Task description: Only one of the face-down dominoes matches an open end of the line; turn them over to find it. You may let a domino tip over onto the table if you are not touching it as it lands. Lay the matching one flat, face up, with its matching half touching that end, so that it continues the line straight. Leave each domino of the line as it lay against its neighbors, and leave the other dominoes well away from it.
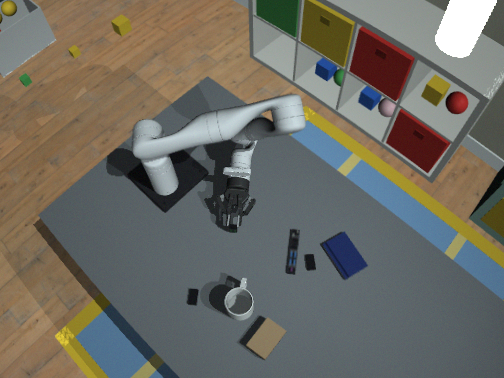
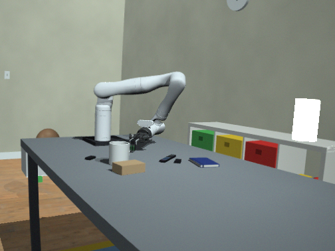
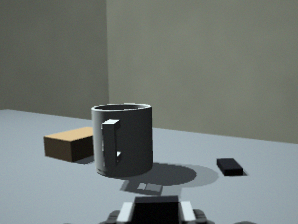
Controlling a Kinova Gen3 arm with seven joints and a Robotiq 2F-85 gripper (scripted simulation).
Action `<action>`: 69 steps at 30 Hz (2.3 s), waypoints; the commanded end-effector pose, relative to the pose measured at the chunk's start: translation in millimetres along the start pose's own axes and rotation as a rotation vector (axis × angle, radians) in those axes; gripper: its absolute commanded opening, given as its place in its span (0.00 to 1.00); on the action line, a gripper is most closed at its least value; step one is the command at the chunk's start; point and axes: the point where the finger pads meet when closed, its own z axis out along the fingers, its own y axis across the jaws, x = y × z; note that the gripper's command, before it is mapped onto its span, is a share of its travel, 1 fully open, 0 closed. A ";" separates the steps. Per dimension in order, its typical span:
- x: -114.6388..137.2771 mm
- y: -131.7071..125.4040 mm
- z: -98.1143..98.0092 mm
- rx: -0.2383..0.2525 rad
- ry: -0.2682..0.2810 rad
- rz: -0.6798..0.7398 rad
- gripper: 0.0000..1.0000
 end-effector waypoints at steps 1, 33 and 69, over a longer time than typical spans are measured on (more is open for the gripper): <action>-9.1 0.3 1.1 0.003 -0.004 0.002 0.29; -12.0 1.0 2.2 0.004 -0.003 -0.001 0.29; -7.5 1.1 -5.7 0.004 -0.003 -0.001 0.47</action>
